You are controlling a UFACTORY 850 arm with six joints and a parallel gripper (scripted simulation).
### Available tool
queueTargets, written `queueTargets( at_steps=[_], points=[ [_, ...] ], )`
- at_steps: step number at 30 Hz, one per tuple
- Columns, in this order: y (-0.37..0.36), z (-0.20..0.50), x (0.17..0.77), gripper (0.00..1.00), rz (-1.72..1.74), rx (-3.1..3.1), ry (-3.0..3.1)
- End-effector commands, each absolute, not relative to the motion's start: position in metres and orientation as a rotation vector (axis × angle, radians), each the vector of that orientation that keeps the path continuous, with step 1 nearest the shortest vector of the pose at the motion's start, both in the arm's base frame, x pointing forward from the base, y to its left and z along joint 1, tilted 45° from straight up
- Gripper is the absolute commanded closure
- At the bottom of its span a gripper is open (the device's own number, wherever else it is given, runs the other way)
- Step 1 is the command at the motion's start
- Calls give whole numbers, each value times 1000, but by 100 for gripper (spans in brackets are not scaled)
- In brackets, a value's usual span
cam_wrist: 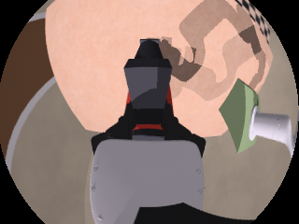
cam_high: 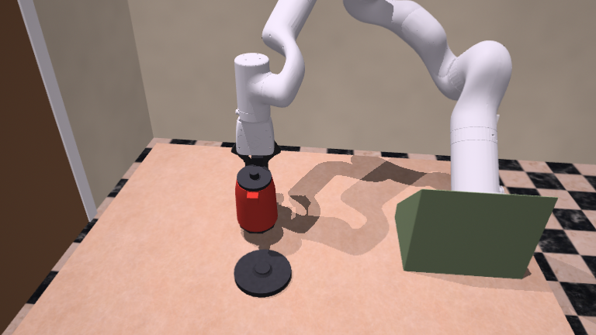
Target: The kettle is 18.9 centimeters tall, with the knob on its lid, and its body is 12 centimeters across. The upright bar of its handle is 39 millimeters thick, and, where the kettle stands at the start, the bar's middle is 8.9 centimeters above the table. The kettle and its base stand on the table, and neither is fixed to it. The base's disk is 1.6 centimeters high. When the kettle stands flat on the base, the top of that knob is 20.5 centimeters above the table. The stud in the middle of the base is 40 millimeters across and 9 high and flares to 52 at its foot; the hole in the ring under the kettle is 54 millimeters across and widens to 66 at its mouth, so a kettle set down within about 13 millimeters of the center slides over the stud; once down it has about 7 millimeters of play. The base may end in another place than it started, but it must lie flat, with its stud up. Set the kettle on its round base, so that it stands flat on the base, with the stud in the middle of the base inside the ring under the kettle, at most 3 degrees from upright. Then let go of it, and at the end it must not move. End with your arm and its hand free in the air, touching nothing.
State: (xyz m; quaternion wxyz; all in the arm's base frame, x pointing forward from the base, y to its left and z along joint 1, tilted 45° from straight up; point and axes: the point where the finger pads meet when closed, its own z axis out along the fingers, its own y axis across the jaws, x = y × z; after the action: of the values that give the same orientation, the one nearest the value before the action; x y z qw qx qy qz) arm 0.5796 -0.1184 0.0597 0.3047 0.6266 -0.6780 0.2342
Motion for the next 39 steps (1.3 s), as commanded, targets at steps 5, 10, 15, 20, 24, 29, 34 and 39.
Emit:
queueTargets(
  at_steps=[5, 10, 15, 20, 24, 29, 34, 39],
  points=[
    [-97, 40, 576, 100, 622, 1660, -1796],
    [-88, 32, 575, 100, 622, 1660, -1796],
    [-74, 18, 572, 100, 622, 1660, -1796],
    [-61, 6, 569, 100, 622, 1660, -1796],
    [-54, -1, 568, 100, 622, 1660, -1796],
    [-45, -9, 566, 100, 622, 1660, -1796],
    [-36, -18, 564, 100, 622, 1660, -1796],
    [-28, -26, 563, 100, 622, 1660, -1796]
  ],
)
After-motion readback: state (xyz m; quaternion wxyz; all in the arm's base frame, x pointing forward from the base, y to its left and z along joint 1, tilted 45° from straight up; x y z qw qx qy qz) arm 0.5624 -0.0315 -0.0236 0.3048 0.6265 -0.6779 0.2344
